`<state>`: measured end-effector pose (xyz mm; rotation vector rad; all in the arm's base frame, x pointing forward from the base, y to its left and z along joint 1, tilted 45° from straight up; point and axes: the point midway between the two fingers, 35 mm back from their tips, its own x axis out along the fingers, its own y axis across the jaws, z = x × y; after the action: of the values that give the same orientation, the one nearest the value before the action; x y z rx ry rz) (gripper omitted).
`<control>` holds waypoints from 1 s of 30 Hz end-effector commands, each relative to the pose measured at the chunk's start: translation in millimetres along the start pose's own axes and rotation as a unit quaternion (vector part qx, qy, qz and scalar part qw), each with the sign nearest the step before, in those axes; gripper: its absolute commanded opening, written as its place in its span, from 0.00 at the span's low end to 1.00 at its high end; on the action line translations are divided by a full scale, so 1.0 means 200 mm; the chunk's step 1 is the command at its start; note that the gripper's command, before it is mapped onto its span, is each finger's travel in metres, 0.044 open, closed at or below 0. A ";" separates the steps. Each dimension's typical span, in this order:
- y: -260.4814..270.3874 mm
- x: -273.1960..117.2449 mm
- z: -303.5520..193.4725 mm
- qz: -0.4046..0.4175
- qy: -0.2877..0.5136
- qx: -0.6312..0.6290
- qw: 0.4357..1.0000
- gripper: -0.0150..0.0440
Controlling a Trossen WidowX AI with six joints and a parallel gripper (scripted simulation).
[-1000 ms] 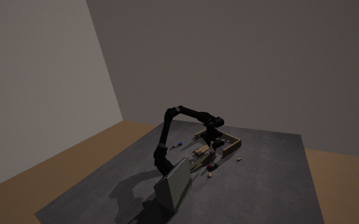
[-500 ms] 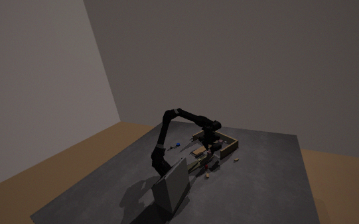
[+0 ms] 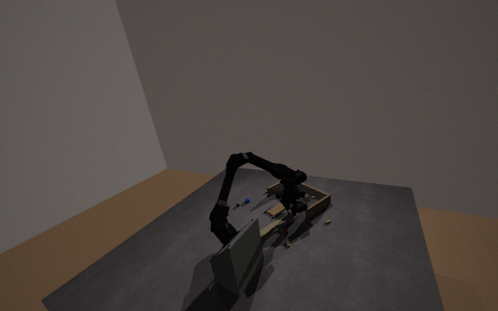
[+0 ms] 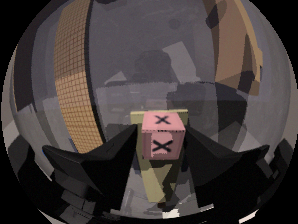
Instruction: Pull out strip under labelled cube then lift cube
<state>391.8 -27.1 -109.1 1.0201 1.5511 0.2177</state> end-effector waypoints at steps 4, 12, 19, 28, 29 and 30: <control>0.00 0.00 0.00 0.000 -0.001 -0.001 1.000 0.45; -0.01 -0.03 -0.02 0.000 0.000 0.000 1.000 0.25; -0.05 -0.13 -0.16 0.000 0.001 0.003 1.000 0.25; -0.08 -0.21 -0.29 0.000 0.002 0.005 1.000 0.25; -0.08 -0.21 -0.29 0.000 0.002 0.005 1.000 0.25; -0.08 -0.21 -0.29 0.000 0.002 0.005 1.000 0.25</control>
<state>334.6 -44.1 -75.2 1.0363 1.5535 0.2090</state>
